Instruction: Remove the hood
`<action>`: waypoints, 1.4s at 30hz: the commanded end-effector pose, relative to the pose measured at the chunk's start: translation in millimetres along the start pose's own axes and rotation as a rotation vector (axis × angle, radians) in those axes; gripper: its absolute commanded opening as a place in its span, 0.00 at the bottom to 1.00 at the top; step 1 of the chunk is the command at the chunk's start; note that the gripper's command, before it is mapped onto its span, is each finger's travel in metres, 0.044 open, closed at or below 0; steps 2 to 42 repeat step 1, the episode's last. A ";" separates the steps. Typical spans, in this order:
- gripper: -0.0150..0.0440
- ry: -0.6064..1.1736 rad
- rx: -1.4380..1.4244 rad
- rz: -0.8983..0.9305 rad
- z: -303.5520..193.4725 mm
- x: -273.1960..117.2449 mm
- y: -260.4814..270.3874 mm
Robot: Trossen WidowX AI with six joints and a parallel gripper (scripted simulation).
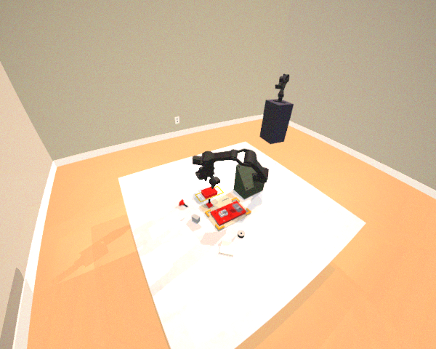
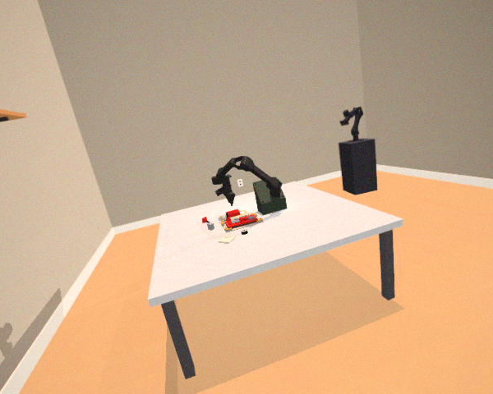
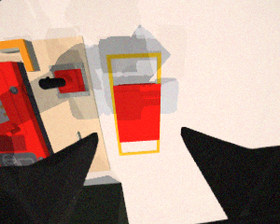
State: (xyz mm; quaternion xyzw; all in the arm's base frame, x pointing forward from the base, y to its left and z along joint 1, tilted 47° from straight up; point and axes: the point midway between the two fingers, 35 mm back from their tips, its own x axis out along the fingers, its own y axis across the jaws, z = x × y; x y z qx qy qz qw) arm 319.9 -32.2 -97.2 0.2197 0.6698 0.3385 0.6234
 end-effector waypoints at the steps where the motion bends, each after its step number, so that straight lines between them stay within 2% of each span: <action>1: 1.00 0.004 -0.003 -0.002 -0.4 0.0 -0.3; 42: 1.00 0.004 -0.003 -0.002 -0.4 0.0 -0.3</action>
